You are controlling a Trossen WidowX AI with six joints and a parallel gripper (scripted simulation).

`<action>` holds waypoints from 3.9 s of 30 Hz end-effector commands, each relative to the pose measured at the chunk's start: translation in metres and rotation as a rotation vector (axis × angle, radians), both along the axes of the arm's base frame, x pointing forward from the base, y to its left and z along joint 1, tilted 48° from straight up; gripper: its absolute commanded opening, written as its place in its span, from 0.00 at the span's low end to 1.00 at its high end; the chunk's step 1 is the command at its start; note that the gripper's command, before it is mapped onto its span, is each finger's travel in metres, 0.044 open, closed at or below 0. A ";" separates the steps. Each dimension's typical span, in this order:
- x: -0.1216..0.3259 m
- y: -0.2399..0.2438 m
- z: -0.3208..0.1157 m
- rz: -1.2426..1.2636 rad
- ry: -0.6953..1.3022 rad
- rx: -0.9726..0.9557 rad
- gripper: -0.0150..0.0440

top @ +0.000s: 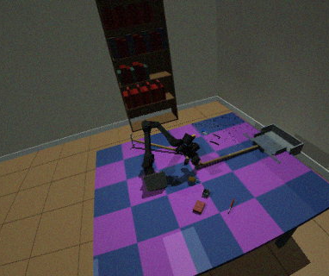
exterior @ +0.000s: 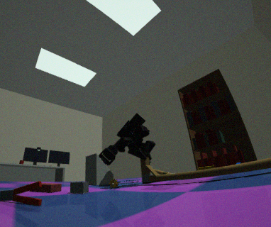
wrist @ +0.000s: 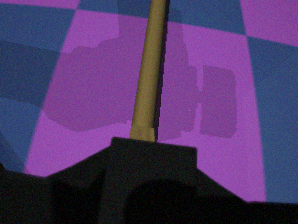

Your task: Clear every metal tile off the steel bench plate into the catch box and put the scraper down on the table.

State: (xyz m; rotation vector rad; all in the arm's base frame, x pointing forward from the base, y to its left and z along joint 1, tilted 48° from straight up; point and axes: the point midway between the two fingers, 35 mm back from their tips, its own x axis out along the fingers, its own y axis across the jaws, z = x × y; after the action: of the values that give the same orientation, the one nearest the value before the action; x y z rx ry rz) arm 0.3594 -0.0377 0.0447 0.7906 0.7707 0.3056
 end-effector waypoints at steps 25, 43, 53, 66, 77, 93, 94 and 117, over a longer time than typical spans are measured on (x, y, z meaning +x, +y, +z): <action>-0.017 0.004 -0.002 -0.002 -0.003 -0.001 0.25; -0.017 0.004 -0.002 -0.001 -0.002 0.000 0.25; -0.018 0.005 -0.002 0.000 -0.001 0.000 0.25; -0.018 0.005 -0.002 0.001 0.000 0.000 0.25; -0.018 0.005 -0.002 0.002 0.000 0.001 0.25; -0.021 0.004 -0.002 0.010 -0.001 -0.002 0.25; -0.021 0.004 -0.003 0.010 -0.001 -0.002 0.25; -0.022 0.003 -0.005 0.012 0.006 -0.003 1.00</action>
State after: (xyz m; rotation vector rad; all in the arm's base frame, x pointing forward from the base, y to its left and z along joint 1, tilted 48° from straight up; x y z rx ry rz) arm 0.3377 -0.0330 0.0394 0.7867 0.7803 0.3144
